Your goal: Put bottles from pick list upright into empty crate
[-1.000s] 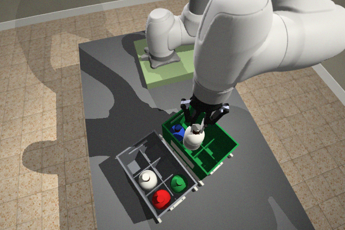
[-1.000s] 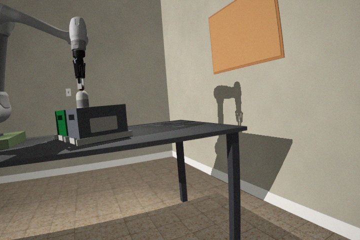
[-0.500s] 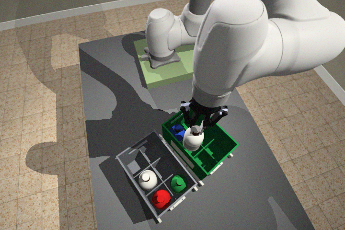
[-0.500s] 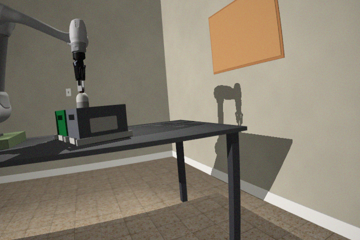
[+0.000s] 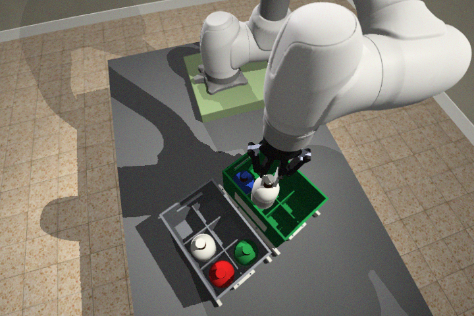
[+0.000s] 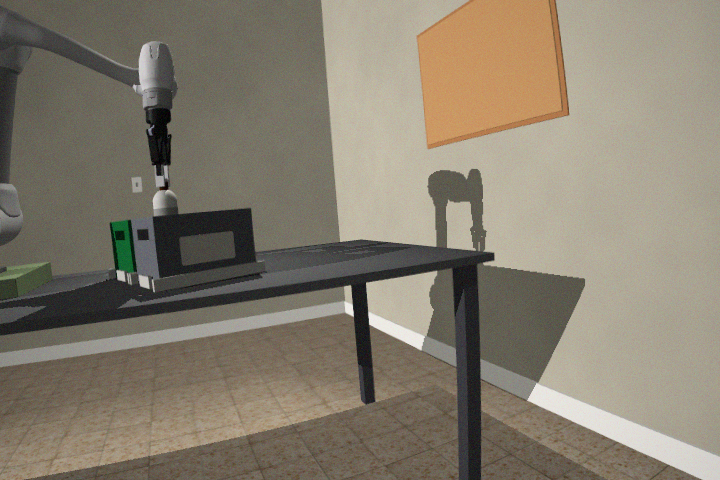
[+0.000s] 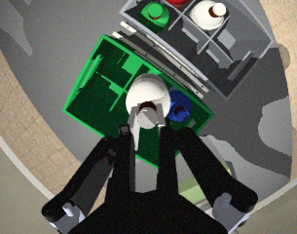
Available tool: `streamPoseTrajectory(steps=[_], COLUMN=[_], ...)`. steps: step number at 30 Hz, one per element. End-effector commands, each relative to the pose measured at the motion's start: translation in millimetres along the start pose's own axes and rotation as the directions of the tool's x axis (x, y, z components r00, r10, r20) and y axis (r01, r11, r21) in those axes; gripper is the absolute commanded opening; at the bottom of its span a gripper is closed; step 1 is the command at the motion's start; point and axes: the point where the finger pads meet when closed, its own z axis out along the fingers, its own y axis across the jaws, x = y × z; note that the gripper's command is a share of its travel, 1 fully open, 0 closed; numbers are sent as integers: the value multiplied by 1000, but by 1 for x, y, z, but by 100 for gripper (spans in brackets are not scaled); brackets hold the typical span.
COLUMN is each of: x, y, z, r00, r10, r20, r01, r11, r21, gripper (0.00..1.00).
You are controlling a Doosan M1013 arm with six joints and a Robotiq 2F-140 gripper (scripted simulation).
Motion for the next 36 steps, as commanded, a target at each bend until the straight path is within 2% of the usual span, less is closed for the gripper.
streamPoseTrajectory(steps=[1, 36], x=[0, 0], y=[0, 0], z=[2, 33], r00=[1000, 1000], r10=[0, 0], r20=[0, 0], r01=[0, 0], r11=[1000, 1000], r21=[0, 0], gripper=[0, 0])
